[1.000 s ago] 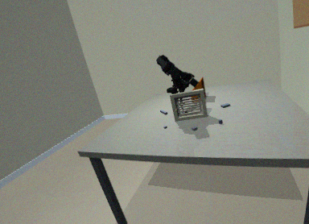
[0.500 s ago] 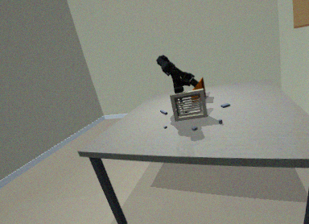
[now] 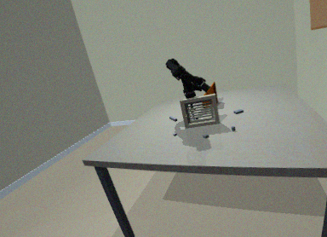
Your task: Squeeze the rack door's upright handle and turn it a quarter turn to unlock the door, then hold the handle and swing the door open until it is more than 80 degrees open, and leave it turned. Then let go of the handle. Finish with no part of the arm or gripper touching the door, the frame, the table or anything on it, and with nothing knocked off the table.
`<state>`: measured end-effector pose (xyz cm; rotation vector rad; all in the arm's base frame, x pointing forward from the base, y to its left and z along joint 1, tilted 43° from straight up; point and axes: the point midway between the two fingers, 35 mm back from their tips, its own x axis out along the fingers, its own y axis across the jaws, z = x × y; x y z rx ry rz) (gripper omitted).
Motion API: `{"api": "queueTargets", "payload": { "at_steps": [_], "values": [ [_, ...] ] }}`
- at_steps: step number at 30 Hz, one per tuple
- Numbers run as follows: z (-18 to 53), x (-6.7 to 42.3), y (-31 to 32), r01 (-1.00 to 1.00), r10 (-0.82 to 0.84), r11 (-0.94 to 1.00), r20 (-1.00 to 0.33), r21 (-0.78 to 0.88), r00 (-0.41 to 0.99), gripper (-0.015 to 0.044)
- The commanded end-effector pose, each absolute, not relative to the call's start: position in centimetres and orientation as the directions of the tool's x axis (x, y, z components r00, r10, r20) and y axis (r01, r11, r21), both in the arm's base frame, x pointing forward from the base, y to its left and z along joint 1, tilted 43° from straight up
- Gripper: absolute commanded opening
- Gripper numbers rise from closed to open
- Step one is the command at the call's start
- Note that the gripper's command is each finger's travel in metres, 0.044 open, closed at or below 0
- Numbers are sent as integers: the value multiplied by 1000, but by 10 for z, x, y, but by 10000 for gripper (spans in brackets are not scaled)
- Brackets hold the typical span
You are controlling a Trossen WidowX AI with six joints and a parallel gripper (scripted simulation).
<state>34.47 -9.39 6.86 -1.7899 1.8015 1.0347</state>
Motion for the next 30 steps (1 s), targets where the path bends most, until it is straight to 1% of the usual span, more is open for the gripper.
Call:
{"api": "queueTargets", "payload": {
  "at_steps": [1,30],
  "values": [
    [67,345,-94,-969,-674,-94,-731,227,-106,209],
    [67,345,-94,-969,-674,-94,-731,227,-106,16]
  ]
}}
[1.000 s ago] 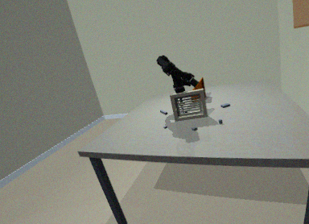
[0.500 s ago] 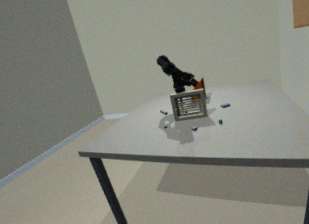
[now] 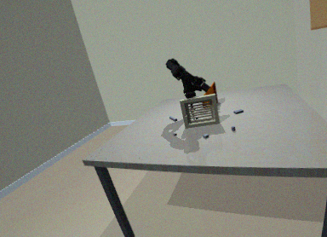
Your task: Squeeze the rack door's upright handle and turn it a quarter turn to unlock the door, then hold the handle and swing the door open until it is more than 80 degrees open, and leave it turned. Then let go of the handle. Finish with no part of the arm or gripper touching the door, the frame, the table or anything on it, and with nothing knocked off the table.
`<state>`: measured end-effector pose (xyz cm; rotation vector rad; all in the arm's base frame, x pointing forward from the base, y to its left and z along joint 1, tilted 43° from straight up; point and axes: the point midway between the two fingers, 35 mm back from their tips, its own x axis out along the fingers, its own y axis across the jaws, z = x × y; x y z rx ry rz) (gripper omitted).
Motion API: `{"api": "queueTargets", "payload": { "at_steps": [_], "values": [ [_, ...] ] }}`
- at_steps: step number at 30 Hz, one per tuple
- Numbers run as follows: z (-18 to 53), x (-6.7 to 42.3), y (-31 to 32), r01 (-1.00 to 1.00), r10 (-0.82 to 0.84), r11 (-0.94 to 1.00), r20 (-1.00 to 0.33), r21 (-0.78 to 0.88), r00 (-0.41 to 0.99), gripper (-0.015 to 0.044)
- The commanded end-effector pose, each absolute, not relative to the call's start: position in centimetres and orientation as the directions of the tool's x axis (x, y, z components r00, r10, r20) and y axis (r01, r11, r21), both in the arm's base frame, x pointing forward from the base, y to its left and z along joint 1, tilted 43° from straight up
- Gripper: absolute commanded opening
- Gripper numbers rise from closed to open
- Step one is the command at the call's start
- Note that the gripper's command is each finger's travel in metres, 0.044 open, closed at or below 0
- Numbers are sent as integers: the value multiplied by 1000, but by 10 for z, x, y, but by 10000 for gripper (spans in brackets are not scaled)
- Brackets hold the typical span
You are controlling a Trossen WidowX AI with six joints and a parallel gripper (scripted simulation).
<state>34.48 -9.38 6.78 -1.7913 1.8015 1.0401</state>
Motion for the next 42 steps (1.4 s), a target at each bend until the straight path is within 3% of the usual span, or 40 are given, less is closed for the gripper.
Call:
{"api": "queueTargets", "payload": {
  "at_steps": [1,21,42],
  "values": [
    [67,345,-94,-969,-674,-94,-731,227,-106,11],
    [65,331,-89,-989,-674,151,-731,4,-106,11],
    [54,299,-73,-881,-673,405,-732,-243,-107,11]
  ]
}}
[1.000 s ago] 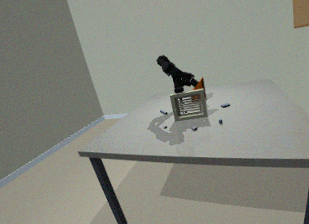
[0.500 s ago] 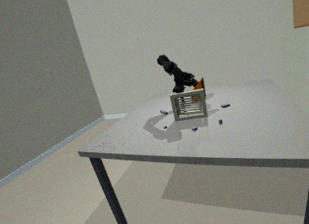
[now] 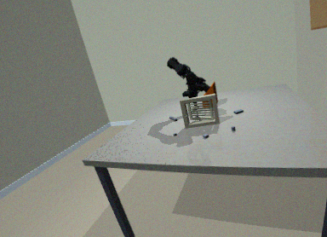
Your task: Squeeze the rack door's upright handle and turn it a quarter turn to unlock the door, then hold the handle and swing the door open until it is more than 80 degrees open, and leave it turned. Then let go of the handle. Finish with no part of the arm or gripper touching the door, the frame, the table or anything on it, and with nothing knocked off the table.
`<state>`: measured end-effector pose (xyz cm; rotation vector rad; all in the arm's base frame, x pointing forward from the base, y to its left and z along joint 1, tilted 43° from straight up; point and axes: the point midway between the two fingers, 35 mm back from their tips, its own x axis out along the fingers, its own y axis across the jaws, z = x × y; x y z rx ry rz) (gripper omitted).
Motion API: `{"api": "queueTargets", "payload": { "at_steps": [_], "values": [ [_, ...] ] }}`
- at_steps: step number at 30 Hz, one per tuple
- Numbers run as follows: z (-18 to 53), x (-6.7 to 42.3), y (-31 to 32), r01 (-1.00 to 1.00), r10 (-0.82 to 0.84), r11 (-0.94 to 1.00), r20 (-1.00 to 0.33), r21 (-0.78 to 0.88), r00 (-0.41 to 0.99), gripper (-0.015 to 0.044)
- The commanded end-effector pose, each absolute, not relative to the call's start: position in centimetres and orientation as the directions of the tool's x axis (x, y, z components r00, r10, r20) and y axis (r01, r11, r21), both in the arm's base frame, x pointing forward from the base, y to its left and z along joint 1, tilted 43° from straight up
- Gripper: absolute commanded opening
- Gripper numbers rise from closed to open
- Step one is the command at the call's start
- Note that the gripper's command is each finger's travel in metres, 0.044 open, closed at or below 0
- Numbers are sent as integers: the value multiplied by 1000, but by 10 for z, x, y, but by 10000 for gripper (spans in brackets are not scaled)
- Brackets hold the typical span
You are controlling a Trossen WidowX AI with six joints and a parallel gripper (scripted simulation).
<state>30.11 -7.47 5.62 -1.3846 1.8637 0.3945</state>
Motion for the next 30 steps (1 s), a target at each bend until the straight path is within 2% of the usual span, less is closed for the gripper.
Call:
{"api": "queueTargets", "payload": {
  "at_steps": [1,30],
  "values": [
    [53,298,-72,-874,-673,415,-732,-253,-107,11],
    [25,261,-36,-604,-671,630,-733,-488,-109,11]
  ]
}}
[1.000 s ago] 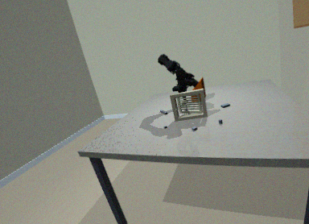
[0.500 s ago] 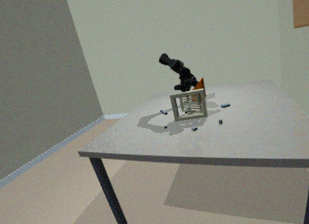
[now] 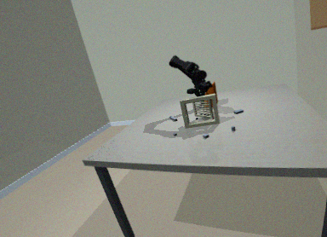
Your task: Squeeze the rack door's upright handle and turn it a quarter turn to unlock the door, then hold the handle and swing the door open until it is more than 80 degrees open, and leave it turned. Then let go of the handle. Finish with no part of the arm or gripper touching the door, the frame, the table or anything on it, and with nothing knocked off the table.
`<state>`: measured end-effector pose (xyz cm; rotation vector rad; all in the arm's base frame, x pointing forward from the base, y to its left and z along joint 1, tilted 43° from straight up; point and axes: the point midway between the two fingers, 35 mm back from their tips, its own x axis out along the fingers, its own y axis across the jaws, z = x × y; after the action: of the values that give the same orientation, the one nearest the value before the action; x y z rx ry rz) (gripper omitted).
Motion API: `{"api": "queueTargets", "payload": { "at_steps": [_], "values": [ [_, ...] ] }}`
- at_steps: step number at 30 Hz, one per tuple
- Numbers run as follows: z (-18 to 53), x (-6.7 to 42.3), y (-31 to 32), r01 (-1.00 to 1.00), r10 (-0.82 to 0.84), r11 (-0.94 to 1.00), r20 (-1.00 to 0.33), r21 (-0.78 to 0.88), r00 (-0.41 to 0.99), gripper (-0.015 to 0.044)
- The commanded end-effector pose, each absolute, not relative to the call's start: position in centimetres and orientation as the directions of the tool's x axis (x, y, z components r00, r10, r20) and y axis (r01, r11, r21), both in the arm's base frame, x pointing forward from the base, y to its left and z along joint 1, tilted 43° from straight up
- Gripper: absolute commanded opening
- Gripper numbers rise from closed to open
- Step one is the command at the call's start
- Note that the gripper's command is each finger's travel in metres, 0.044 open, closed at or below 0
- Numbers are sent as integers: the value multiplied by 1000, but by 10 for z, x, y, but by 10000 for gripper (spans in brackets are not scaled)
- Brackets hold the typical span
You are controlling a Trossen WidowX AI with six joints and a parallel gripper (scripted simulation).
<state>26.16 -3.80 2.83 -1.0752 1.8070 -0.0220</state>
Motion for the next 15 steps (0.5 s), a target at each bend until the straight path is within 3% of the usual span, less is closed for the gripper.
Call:
{"api": "queueTargets", "payload": {
  "at_steps": [1,15],
  "values": [
    [24,260,-34,-593,-671,636,-733,-494,-109,11],
    [8,250,-15,-430,-670,698,-734,-573,-109,11]
  ]
}}
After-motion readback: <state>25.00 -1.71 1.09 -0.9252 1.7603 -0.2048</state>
